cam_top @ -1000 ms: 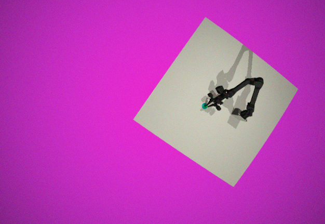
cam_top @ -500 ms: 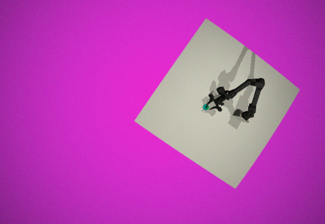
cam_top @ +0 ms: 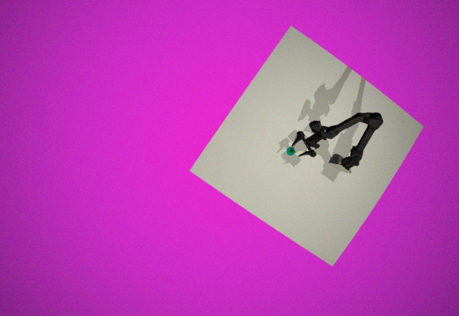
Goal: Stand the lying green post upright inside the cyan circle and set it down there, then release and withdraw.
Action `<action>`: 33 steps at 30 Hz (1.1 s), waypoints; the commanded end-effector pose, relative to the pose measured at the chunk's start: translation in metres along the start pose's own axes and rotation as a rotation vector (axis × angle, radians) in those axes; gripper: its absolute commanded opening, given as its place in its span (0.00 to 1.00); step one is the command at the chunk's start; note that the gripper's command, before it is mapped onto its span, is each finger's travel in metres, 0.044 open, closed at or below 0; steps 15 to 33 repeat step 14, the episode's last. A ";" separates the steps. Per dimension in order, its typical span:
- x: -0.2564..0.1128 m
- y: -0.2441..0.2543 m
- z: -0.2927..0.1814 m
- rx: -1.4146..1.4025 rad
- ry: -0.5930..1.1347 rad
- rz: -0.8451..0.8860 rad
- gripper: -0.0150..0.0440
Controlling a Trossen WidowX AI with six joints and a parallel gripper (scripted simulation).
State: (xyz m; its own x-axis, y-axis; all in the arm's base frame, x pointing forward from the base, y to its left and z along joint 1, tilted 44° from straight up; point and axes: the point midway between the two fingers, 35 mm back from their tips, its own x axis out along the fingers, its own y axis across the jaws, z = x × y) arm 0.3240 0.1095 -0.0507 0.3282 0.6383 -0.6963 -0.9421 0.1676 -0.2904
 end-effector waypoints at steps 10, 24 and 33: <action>0.008 0.006 0.039 0.057 0.077 0.050 0.93; 0.026 0.005 0.039 0.121 0.218 0.115 0.93; 0.026 0.005 0.039 0.121 0.218 0.115 0.93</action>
